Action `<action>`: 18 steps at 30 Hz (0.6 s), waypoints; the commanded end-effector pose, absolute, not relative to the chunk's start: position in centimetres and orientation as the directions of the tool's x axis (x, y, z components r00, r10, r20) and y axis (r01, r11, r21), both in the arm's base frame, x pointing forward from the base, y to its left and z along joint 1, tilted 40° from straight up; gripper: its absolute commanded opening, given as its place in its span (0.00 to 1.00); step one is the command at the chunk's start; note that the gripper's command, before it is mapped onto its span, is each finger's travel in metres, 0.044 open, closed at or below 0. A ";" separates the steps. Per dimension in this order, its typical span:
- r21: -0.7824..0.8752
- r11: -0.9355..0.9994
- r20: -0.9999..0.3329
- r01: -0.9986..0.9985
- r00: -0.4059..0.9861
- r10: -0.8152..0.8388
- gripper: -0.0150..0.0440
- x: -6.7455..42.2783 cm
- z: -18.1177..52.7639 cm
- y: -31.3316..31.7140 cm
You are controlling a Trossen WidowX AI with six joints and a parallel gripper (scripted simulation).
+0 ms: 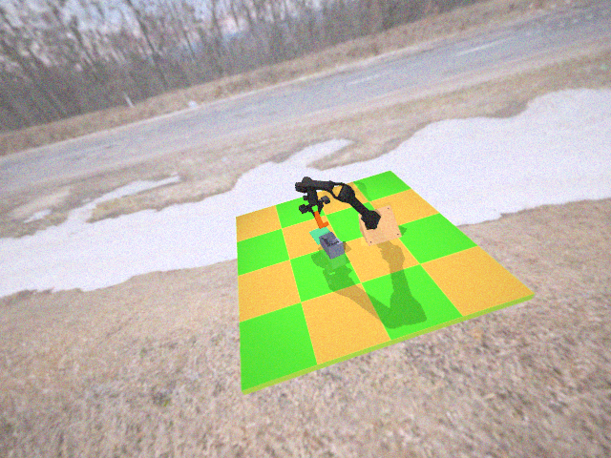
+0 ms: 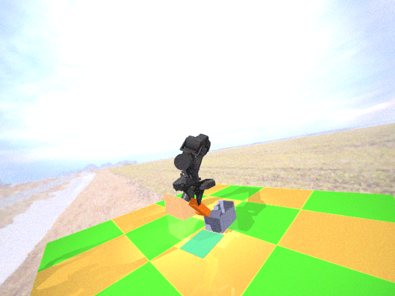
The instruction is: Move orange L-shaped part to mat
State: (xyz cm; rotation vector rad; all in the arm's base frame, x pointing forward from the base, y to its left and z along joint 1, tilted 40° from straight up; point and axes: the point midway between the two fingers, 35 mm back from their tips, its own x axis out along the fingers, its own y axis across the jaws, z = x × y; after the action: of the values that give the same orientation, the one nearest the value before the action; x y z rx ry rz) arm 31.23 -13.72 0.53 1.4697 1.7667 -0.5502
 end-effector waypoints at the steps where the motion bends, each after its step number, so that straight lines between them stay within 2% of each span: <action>1: 0.136 0.250 -0.772 0.959 -0.056 0.633 0.25 31.4 -0.5 -14.8; 18: 0.136 0.250 -0.772 0.959 -0.055 0.633 0.25 31.3 -2.0 -13.6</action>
State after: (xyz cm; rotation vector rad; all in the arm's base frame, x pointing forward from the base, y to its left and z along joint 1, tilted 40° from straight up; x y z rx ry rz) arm 31.37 -14.05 -1.55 1.4592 1.7700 -0.5481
